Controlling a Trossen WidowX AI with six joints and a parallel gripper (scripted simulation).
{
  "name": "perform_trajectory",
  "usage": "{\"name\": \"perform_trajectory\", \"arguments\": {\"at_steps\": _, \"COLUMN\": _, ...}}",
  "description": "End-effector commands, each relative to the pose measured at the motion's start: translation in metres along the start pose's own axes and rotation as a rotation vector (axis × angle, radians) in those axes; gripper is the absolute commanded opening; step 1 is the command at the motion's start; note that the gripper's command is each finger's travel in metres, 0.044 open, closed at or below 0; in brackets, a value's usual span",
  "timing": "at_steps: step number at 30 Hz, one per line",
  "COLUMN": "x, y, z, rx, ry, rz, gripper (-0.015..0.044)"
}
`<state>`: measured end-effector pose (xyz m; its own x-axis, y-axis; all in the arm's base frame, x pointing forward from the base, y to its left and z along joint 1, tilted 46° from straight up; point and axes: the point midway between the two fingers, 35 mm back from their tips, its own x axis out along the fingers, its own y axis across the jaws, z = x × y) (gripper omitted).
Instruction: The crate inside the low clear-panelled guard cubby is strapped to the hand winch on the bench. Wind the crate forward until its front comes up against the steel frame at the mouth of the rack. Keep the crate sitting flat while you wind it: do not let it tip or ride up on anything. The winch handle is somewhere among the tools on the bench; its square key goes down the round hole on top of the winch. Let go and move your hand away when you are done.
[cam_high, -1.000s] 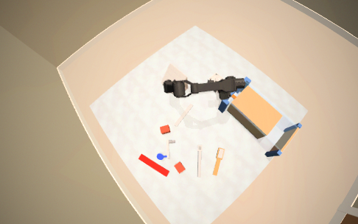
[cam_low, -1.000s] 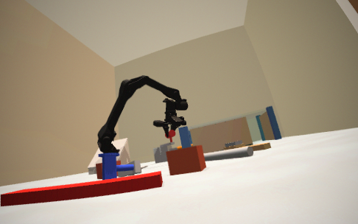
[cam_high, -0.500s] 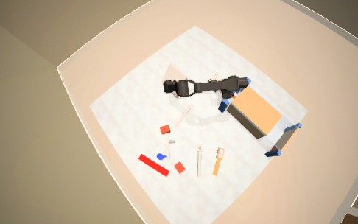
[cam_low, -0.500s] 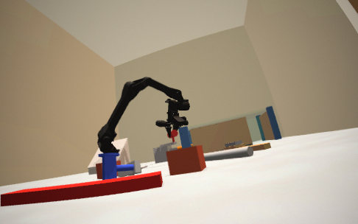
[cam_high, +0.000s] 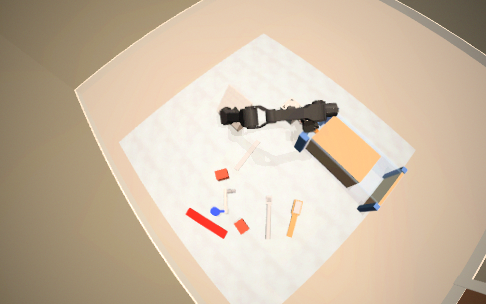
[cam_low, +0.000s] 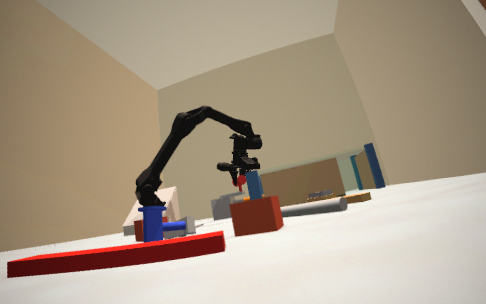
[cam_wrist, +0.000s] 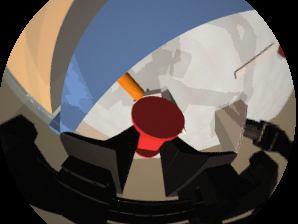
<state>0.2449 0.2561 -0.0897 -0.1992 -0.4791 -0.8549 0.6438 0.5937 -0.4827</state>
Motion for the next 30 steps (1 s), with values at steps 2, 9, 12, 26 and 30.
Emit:
{"name": "perform_trajectory", "arguments": {"at_steps": 2, "x": 0.004, "y": 0.013, "z": -0.007, "rx": 0.004, "ry": 0.008, "rz": 0.022, "gripper": 0.0}}
{"name": "perform_trajectory", "arguments": {"at_steps": 9, "x": 0.006, "y": 0.02, "z": -0.012, "rx": 0.004, "ry": 0.008, "rz": 0.022, "gripper": 0.0}}
{"name": "perform_trajectory", "arguments": {"at_steps": 12, "x": 0.007, "y": 0.023, "z": -0.014, "rx": 0.004, "ry": 0.008, "rz": 0.023, "gripper": 0.0}}
{"name": "perform_trajectory", "arguments": {"at_steps": 26, "x": 0.012, "y": 0.034, "z": -0.025, "rx": 0.004, "ry": 0.009, "rz": 0.024, "gripper": 0.0}}
{"name": "perform_trajectory", "arguments": {"at_steps": 30, "x": 0.013, "y": 0.036, "z": -0.029, "rx": 0.004, "ry": 0.009, "rz": 0.024, "gripper": 0.0}}
